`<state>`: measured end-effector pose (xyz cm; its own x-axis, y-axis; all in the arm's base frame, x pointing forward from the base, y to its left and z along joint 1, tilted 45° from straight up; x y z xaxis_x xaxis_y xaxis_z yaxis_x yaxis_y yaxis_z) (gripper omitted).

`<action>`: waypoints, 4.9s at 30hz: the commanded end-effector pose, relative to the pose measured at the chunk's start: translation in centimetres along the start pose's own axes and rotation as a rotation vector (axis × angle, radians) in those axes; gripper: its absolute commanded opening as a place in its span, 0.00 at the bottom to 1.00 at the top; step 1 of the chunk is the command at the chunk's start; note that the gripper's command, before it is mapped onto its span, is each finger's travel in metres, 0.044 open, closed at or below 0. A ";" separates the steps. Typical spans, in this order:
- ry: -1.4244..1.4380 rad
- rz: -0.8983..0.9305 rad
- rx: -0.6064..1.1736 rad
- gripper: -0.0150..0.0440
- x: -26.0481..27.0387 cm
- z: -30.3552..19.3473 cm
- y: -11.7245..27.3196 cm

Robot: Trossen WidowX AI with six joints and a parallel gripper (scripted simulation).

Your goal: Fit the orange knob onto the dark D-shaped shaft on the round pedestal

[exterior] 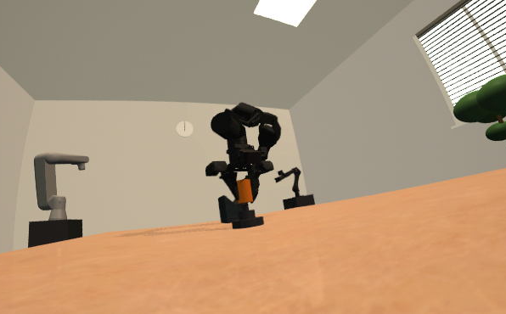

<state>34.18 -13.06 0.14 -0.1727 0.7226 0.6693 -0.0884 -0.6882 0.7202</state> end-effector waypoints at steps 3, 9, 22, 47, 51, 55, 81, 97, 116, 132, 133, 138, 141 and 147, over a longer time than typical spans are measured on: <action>0.015 -0.001 -0.005 0.25 -0.1 0.1 -0.2; 0.015 -0.001 -0.005 0.25 -0.1 -0.1 -0.3; 0.015 -0.001 -0.005 0.25 0.0 -0.3 -0.3; 0.225 -0.001 -0.005 0.25 -0.4 -0.1 -0.3; 0.225 -0.001 -0.005 0.25 -0.3 -0.2 -0.2; 0.225 -0.001 -0.005 0.25 -0.1 -0.3 0.0; 0.225 -0.001 -0.005 0.25 -0.1 -0.1 -0.4; 0.350 -0.002 -0.005 0.25 0.1 -0.2 0.1; 0.434 -0.002 -0.005 0.25 -0.3 0.0 -0.3; 0.434 -0.002 -0.005 0.25 0.1 -0.2 0.2; 0.434 -0.002 -0.005 0.25 0.1 -0.2 0.2; 0.434 -0.002 -0.005 0.25 0.0 0.0 0.2; 0.434 -0.002 -0.005 0.25 -0.1 0.1 0.1; 0.434 -0.002 -0.005 0.25 -0.2 0.0 -0.2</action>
<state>34.21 -13.12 0.06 -0.5680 0.6302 0.5293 -0.0931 -0.6882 0.7195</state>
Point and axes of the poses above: the point midway between the two fingers, 35 mm back from their tips, its own y axis back along the fingers, its own x axis across the jaws, z = x × y, the point moved 1 cm from there along y, back along the fingers, and after that the axes turned 3 degrees about y, right-handed, at the moved point
